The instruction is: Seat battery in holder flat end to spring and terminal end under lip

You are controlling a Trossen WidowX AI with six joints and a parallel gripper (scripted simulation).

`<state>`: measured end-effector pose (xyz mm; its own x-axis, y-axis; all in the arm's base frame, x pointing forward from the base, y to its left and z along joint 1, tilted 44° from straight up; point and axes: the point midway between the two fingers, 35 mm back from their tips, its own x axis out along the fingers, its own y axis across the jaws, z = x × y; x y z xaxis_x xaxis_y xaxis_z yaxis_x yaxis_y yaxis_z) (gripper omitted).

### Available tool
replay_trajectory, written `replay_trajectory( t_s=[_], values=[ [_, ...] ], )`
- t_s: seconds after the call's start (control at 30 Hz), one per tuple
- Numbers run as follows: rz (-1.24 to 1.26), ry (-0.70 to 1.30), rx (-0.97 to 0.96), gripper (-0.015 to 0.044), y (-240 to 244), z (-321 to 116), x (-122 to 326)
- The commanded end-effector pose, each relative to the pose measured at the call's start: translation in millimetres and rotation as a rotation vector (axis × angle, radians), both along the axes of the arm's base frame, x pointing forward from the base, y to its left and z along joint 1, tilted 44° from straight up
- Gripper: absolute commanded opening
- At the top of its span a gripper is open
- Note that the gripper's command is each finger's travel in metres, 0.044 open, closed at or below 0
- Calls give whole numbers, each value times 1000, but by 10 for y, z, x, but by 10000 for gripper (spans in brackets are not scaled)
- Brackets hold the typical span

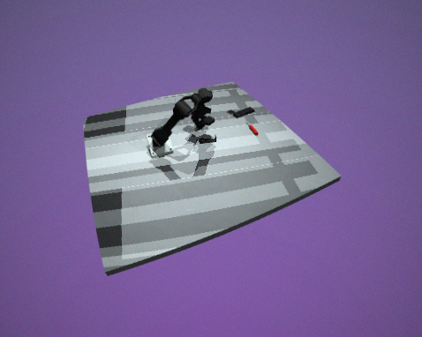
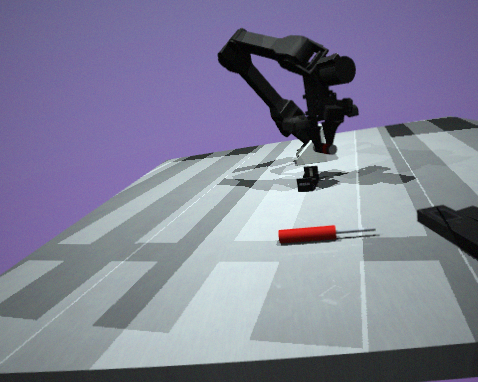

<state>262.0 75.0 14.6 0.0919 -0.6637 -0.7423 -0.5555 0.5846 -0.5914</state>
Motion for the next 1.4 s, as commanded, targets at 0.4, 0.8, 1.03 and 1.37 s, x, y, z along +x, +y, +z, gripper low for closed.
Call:
replay_trajectory(
  t_s=[0.4,0.8,1.03,1.37],
  values=[
    [-538,-498,68,86,-276,414,323],
    [-654,-365,23,86,-464,200,307],
    [-707,-301,0,86,-547,109,288],
    [-744,-261,-16,86,-569,89,319]
  ],
)
